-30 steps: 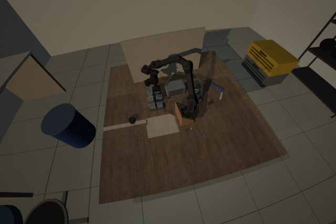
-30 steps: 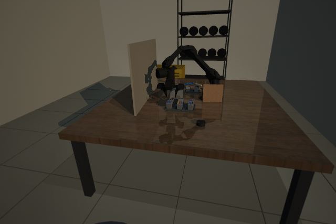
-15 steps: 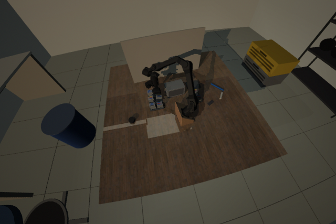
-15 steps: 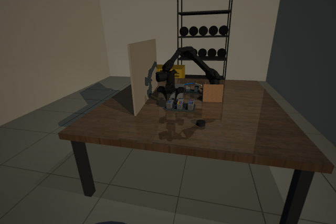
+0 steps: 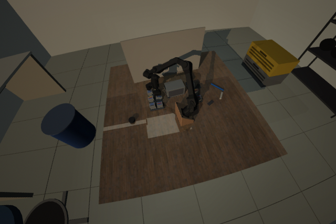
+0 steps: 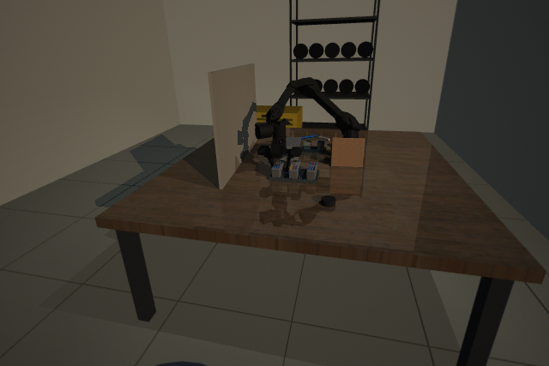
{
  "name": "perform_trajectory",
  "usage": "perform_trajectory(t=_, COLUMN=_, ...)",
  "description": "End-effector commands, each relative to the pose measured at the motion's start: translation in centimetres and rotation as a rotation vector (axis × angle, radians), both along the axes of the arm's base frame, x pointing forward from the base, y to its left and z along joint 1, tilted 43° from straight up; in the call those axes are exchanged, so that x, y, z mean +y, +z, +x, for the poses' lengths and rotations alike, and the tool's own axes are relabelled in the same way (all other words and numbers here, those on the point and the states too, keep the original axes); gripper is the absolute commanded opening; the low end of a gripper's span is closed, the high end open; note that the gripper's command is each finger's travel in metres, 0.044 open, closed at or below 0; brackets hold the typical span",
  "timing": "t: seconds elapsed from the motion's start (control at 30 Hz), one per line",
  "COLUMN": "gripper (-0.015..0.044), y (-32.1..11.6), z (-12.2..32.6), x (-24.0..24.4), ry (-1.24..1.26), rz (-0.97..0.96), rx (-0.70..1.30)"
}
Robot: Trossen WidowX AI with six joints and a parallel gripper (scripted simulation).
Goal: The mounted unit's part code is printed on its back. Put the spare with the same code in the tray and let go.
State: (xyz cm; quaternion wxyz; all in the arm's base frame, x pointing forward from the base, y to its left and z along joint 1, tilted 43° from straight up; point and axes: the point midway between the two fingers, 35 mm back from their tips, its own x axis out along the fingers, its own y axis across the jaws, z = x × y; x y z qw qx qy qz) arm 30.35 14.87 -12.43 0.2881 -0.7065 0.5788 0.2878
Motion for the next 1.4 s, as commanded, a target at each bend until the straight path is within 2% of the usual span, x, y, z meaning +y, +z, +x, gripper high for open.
perform_trajectory(t=0.0, gripper=0.03, y=-0.1, z=0.0, x=-0.2, ry=0.006, rz=-0.005, rx=0.0)
perform_trajectory(t=0.1, gripper=0.03, y=-0.1, z=0.0, x=-0.2, ry=0.006, rz=-0.005, rx=0.0)
perform_trajectory(t=0.27, gripper=0.0169, y=-0.1, z=0.0, x=-0.1, ry=0.0, rz=-0.001, rx=0.001)
perform_trajectory(t=0.57, gripper=0.0109, y=-0.1, z=0.0, x=-0.1, ry=0.0, rz=-0.001, rx=0.001)
perform_trajectory(t=0.7, gripper=0.0004, y=-0.1, z=0.0, x=-0.1, ry=0.0, rz=-0.001, rx=0.001)
perform_trajectory(t=1.03, gripper=0.0, y=0.3, z=-0.1, x=0.3, ry=0.001, rz=0.0, rx=0.001)
perform_trajectory(t=1.37, gripper=0.0, y=5.7, z=-1.3, x=5.1, ry=0.006, rz=-0.002, rx=0.002)
